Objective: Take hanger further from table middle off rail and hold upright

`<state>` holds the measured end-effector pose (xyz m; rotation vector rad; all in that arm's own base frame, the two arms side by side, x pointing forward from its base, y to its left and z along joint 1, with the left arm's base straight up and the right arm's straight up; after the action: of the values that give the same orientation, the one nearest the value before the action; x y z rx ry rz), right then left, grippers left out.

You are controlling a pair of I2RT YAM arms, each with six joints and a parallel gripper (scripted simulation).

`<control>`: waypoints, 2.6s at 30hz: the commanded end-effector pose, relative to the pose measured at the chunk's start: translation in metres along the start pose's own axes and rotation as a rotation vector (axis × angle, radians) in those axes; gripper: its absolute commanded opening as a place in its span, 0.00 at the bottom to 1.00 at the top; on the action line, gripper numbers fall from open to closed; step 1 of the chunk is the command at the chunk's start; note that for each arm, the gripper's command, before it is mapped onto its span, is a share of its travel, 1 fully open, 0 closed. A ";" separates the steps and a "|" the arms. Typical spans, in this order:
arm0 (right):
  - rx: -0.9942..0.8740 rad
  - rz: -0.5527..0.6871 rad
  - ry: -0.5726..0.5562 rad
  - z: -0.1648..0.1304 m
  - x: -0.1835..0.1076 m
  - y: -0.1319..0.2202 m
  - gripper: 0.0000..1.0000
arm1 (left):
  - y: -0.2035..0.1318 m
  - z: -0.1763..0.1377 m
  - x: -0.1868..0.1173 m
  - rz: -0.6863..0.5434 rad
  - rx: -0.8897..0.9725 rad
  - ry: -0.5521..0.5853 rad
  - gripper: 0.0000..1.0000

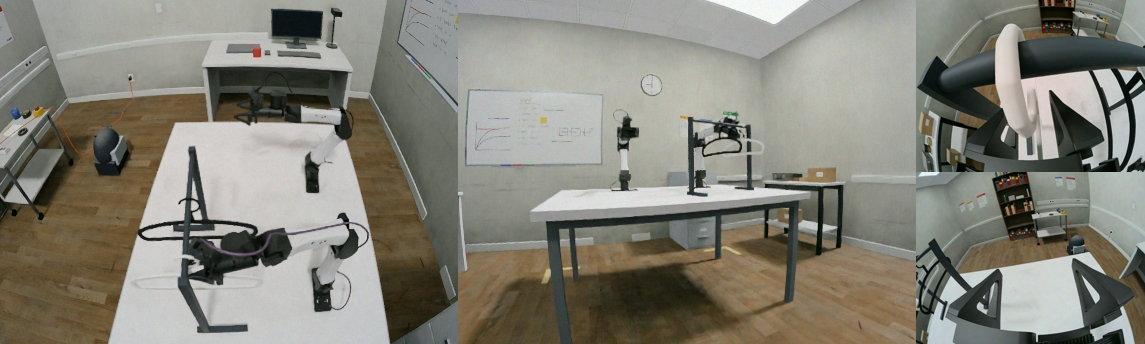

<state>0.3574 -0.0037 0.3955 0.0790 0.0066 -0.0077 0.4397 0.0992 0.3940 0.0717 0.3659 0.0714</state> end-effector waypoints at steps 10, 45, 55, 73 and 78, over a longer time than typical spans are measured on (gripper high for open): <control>-0.001 0.001 -0.018 0.007 -0.002 0.000 1.00 | -0.001 0.007 -0.004 0.001 0.001 -0.020 0.22; -0.001 0.001 -0.018 0.007 -0.002 0.000 1.00 | 0.000 0.014 -0.002 0.001 -0.006 -0.007 0.01; -0.001 0.001 -0.018 0.007 -0.002 0.000 1.00 | 0.001 0.029 -0.008 0.001 -0.006 -0.007 0.01; -0.001 0.001 -0.018 0.007 -0.002 0.000 1.00 | 0.003 0.052 -0.017 0.000 -0.007 -0.005 0.01; -0.001 0.001 -0.018 0.007 -0.002 0.000 1.00 | 0.004 0.064 -0.027 0.005 0.000 -0.039 0.01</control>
<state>0.3574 -0.0037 0.3955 0.0790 0.0066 -0.0077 0.4418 0.0995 0.4296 0.0594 0.4168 0.0670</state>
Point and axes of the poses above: on each arm, the point where the finger pads meet when closed, its own x axis out along the fingers, its own y axis across the jaws, z = x × y, the point moved 2 cm from there along -x, back along the fingers, and after that the axes turned 5 degrees about x, right-handed, at the moved point
